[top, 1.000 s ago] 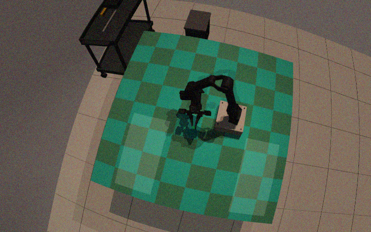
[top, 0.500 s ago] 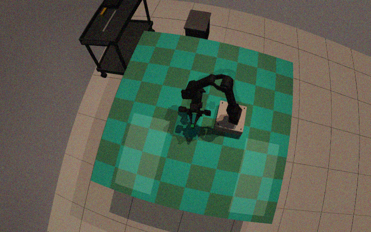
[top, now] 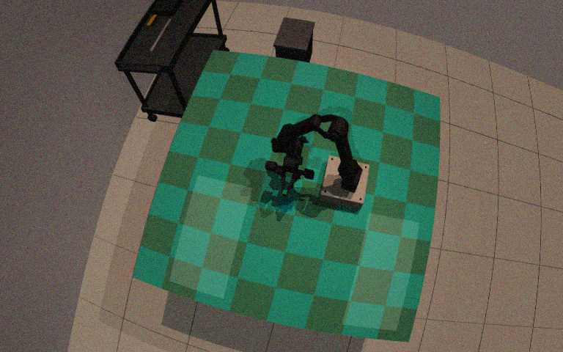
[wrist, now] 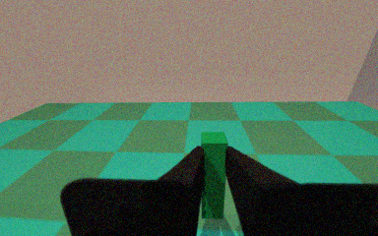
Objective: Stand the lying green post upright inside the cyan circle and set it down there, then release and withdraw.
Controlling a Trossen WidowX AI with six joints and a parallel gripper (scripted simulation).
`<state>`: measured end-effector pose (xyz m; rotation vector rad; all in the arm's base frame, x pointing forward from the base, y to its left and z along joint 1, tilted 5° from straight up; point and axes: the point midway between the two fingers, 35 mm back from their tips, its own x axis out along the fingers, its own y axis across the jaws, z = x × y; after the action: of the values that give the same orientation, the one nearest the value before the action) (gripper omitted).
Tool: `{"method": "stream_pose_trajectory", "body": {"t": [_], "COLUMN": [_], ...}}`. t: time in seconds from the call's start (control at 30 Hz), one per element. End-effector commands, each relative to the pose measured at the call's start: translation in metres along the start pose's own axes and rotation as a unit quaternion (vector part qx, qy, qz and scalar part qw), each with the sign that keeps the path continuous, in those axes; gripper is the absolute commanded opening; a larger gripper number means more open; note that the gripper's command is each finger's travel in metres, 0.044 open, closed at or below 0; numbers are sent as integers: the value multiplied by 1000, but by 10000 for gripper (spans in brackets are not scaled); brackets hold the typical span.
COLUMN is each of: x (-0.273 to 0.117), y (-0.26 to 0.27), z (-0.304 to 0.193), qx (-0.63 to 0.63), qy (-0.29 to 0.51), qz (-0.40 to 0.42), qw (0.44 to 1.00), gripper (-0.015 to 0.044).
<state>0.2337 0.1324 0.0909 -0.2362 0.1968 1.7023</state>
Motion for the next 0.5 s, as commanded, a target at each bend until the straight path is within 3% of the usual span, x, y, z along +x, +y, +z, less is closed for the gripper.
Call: {"method": "stream_pose_trajectory", "body": {"t": [0.0, 0.47], "x": [0, 1], "y": [1, 0], "z": [-1, -6], "qx": [2, 2], "qy": [-4, -4], "qz": [-2, -2], "qw": [1000, 1000], "gripper": [23, 23]}}
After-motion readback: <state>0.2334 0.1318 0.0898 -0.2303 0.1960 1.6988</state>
